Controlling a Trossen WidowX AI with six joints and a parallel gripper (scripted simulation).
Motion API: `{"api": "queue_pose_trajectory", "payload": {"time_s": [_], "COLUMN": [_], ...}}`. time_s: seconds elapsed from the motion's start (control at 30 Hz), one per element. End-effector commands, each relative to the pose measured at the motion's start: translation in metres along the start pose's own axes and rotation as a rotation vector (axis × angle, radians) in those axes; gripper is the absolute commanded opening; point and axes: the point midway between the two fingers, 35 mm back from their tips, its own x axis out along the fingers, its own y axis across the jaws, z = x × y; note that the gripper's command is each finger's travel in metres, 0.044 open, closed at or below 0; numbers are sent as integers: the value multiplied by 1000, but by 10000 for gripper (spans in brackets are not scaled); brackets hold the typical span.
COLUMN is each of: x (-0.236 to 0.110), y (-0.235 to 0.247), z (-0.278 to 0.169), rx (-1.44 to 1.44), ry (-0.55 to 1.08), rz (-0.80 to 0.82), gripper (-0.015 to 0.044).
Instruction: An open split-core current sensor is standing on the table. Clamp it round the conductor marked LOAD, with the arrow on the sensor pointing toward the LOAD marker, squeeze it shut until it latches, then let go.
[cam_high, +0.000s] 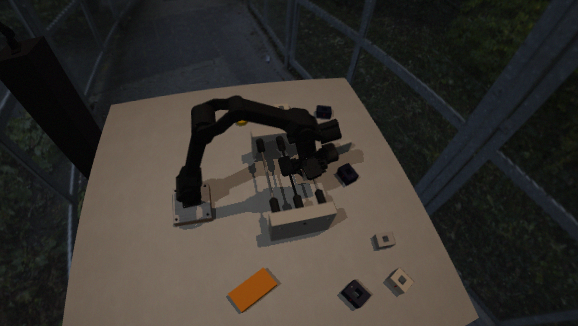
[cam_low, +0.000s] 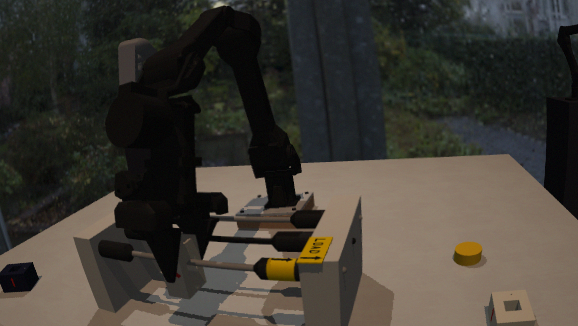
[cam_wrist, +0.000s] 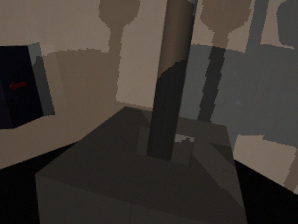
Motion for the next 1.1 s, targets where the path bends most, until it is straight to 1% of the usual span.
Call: {"api": "queue_pose_trajectory", "payload": {"time_s": [0.0,0.53,0.57,1.07], "x": [0,0,0,0], "y": [0,0,0,0], "z": [0,0,0,0], "rx": [0,0,0,0], "ry": [0,0,0,0], "rz": [-1,-1,0,0], "gripper": [272,272,284,184]}}
